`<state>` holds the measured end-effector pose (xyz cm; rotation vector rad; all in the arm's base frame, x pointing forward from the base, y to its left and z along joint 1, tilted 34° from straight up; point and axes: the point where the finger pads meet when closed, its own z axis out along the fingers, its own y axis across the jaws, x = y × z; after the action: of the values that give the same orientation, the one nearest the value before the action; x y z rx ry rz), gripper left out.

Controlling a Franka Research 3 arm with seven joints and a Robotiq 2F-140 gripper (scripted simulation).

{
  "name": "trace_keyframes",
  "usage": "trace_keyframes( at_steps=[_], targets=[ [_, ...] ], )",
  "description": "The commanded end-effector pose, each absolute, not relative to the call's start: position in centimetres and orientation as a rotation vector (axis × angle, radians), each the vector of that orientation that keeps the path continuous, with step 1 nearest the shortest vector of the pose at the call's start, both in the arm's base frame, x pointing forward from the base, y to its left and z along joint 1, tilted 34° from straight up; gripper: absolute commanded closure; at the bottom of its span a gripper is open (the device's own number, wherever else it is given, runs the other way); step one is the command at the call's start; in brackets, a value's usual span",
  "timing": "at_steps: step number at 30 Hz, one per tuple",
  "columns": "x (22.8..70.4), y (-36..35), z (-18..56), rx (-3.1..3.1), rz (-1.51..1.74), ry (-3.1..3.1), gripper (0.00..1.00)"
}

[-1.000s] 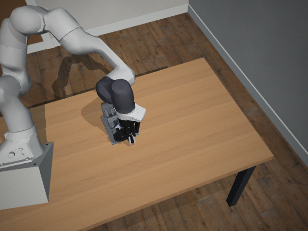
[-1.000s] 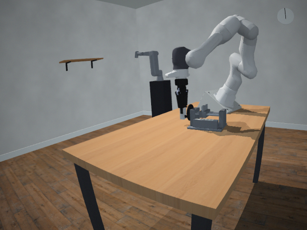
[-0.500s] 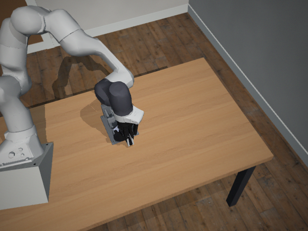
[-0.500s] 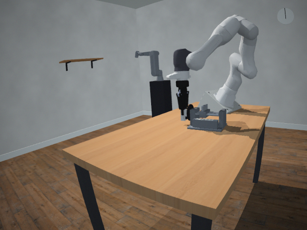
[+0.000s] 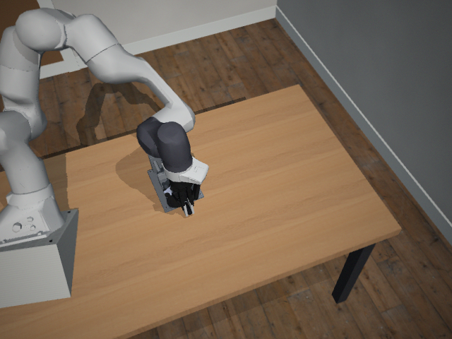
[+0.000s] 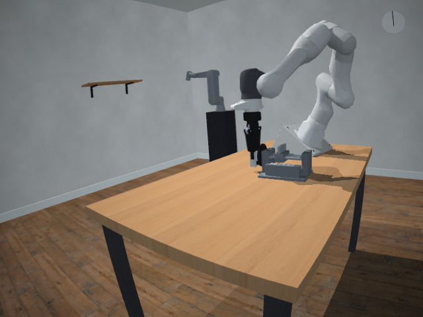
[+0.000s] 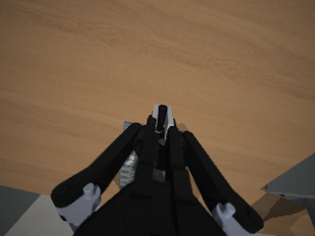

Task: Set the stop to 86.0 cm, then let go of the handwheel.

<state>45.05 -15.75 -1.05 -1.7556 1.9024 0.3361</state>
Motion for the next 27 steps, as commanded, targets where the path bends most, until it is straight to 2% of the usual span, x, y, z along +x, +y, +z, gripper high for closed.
trace_keyframes(
  at_steps=[1, 27],
  targets=[
    [44.57, -15.52, -1.35, -1.761, 0.341, 1.895, 0.96],
    [43.9, -15.42, -1.5, -1.761, 0.341, 1.895, 0.96]
  ],
)
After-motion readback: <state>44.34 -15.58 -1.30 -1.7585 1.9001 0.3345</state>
